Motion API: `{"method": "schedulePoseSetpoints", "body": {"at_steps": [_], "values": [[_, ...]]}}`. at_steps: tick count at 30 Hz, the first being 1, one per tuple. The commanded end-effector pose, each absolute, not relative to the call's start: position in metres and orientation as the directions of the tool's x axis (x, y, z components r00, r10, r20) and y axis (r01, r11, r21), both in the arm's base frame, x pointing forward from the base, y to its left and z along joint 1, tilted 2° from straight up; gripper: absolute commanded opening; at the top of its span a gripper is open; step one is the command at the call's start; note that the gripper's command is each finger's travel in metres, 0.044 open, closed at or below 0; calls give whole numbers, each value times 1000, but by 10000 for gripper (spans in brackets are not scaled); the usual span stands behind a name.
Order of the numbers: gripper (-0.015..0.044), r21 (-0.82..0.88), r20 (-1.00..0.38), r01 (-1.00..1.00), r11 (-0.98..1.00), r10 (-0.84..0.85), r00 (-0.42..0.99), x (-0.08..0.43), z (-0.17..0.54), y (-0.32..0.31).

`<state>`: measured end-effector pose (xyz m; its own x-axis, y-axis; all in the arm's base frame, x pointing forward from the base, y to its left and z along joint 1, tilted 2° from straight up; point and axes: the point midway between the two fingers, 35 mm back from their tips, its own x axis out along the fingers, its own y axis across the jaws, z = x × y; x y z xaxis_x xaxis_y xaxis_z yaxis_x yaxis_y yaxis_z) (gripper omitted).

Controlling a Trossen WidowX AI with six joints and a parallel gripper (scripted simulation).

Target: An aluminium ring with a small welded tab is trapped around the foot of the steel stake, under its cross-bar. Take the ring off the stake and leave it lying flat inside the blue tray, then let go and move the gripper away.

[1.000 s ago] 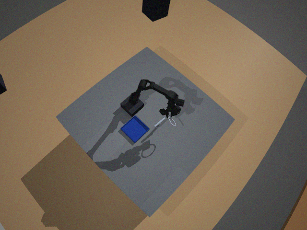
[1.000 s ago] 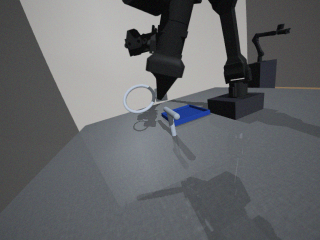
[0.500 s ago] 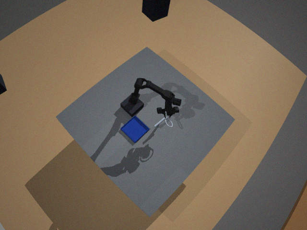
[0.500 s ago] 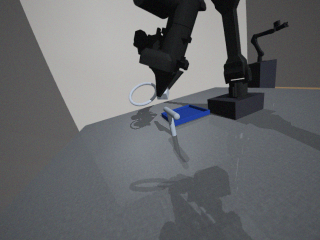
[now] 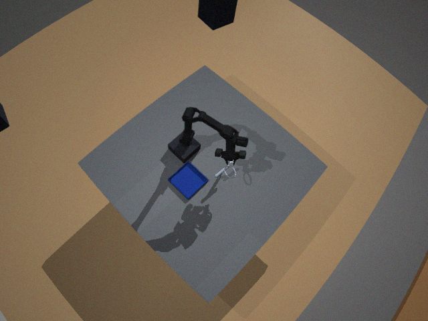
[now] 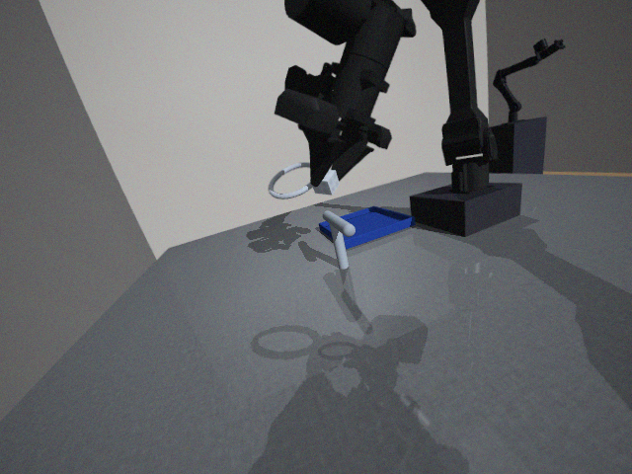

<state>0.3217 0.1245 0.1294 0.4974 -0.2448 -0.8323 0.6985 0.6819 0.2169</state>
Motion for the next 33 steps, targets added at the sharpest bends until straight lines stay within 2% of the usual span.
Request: {"method": "schedulePoseSetpoints", "body": {"at_steps": [1, 22, 29, 33], "values": [[0, 288, -820, 742, 605, -245, 518, 318, 128, 118], [0, 558, -770, 801, 217, -226, 597, 301, 121, 95], [0, 622, -752, 779, 76, -221, 621, 295, 118, 87], [0, 627, -750, 776, 62, -221, 624, 294, 118, 86]]}}
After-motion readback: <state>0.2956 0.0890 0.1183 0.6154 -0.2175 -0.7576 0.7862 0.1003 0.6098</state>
